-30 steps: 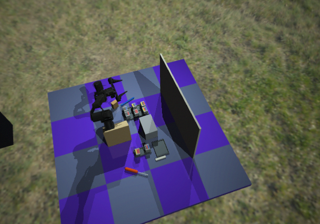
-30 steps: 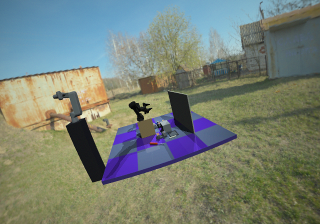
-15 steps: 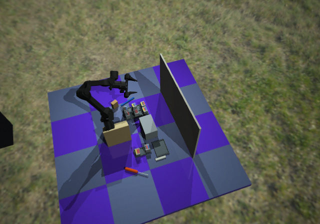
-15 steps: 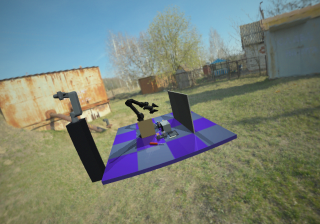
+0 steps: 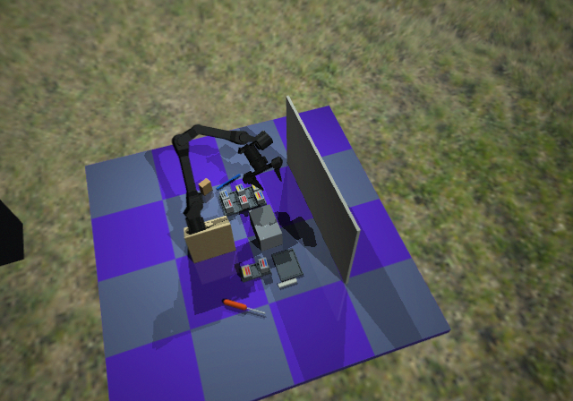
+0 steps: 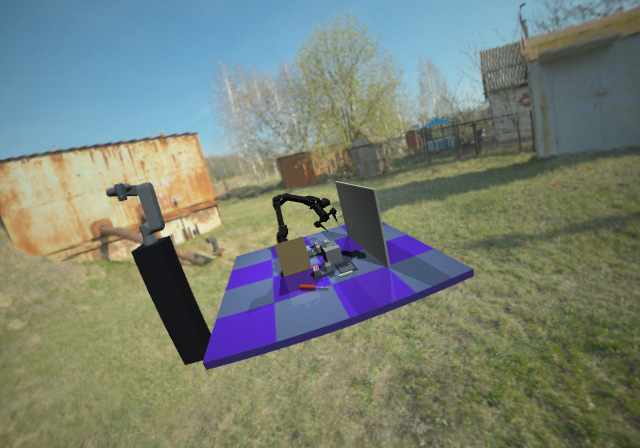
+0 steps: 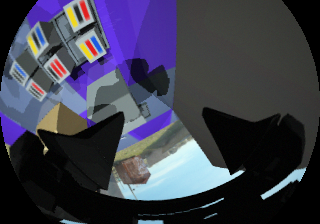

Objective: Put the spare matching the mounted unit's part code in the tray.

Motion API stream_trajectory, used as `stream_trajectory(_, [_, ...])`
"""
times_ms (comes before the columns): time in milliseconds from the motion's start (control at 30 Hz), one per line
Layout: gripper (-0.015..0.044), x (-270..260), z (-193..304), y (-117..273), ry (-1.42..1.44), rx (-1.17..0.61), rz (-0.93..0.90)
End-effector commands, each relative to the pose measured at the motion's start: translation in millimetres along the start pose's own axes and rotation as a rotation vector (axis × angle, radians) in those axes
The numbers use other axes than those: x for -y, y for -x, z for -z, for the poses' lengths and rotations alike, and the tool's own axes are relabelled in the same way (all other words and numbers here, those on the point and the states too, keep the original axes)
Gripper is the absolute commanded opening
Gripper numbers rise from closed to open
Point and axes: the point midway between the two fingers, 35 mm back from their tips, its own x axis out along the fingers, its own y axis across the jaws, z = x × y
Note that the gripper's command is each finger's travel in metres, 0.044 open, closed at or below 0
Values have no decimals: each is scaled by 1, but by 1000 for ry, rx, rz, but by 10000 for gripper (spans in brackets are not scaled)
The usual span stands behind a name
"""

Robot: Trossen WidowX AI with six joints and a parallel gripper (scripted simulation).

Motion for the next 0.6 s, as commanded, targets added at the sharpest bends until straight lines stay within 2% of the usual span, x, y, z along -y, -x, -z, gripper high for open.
stream_trajectory(0, [440,15,30,-23,-298,11,-177])
stream_trajectory(333, [440,40,110,-61,-1185,118,-707])
stream_trajectory(567, [440,43,117,-63,-1253,130,-744])
